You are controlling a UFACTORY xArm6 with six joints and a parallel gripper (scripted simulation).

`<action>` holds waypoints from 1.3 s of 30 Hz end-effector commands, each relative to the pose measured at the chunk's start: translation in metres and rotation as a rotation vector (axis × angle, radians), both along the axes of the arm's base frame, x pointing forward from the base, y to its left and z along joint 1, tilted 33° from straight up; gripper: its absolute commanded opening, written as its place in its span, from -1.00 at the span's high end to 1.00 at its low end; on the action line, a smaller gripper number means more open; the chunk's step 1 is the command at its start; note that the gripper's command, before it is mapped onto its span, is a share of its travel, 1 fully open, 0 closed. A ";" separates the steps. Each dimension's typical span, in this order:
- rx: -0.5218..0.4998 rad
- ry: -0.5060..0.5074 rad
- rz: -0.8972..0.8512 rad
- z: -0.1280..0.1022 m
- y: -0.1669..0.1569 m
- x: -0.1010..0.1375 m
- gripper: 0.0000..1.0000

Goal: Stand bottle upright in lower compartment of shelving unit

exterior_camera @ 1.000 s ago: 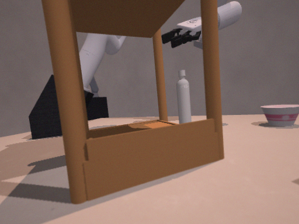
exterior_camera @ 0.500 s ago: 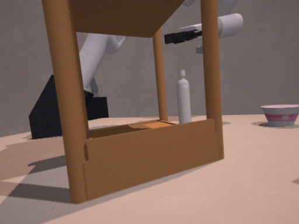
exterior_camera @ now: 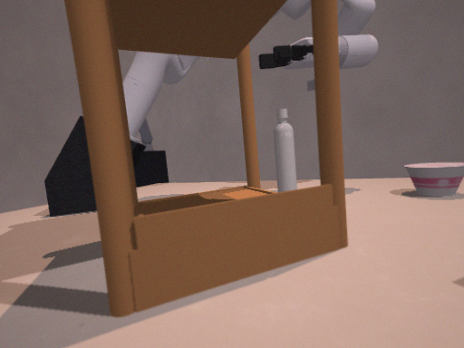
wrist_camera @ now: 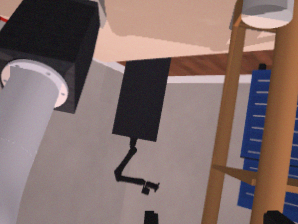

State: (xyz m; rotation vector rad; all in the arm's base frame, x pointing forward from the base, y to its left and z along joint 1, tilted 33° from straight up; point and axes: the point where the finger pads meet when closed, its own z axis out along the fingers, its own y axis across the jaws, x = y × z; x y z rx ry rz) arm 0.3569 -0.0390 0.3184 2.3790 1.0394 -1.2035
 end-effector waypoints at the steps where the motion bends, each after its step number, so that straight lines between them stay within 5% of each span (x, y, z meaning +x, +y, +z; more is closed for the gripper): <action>1: -0.065 -0.013 -0.026 0.004 0.001 0.003 -0.34; 39: -0.191 -0.041 -0.067 0.009 0.003 0.007 -0.34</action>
